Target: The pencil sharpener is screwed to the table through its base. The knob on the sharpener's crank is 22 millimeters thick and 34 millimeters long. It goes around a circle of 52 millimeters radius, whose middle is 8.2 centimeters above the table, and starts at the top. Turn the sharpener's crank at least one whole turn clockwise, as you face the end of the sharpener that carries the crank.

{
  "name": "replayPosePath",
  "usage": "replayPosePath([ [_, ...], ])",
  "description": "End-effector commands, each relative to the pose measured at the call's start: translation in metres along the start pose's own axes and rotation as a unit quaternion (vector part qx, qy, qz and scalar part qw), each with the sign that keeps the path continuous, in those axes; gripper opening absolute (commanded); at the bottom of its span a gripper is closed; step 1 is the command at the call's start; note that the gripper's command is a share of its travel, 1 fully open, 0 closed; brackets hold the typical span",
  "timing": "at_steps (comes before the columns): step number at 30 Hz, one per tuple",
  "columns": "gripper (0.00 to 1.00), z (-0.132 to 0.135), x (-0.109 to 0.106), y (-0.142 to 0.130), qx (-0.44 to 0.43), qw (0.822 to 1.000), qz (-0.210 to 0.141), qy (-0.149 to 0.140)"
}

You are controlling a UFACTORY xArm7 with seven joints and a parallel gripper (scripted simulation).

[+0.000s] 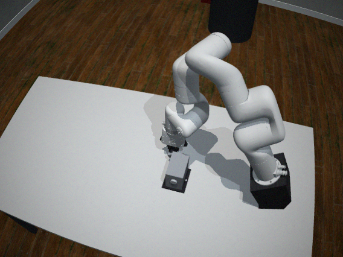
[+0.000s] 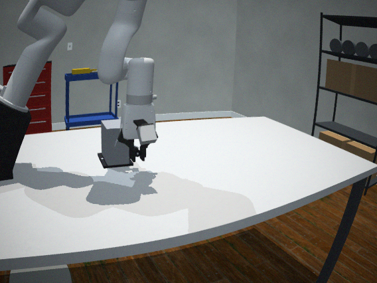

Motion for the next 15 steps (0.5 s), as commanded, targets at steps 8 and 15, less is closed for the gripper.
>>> replayPosePath([
  [8,0.0,0.011,0.018,-0.001,0.0,1.0,0.004,0.0],
  [15,0.0,0.027,0.028,-0.002,0.0,1.0,0.004,0.0],
])
Point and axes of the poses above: the point where the finger pads meet when closed, its own x axis out along the fingers, its own z axis across the jaws, y = z × x, the point moved 6 cm from there along -x, back along the fingers, and after that the axes turned 5 degrees about -x, right-handed, at the moved point
